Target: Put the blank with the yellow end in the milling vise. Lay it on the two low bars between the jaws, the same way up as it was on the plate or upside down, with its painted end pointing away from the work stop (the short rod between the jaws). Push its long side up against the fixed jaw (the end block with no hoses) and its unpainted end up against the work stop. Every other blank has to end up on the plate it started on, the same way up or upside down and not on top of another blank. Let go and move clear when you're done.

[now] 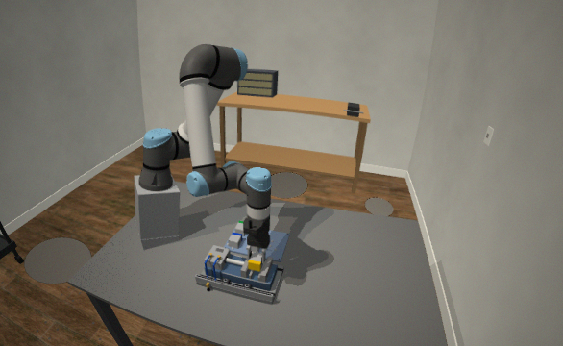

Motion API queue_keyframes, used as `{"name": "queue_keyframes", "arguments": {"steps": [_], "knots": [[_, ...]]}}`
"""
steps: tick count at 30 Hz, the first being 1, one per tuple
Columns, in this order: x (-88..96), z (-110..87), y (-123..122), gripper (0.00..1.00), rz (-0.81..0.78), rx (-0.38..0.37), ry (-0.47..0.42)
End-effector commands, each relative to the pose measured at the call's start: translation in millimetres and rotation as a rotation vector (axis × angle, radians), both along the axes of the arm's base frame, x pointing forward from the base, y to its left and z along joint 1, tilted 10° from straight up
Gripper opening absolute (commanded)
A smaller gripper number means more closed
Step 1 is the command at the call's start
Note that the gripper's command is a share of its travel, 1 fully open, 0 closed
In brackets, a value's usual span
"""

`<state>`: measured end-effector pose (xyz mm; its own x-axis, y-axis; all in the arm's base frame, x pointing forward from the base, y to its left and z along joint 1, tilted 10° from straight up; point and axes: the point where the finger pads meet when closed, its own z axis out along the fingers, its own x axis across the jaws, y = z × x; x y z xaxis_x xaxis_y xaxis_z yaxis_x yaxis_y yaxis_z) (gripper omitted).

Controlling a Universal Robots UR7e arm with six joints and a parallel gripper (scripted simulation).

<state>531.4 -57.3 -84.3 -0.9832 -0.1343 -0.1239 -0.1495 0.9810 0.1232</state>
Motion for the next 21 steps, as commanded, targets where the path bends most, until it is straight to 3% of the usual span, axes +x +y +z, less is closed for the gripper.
{"name": "queue_keyframes", "arguments": {"steps": [1, 21], "knots": [[0.5, 0.6, -0.3, 0.0, 0.0, -0.001, -0.002], [0.7, -1.2, 0.0, 0.0, 0.0, -0.001, -0.002]]}}
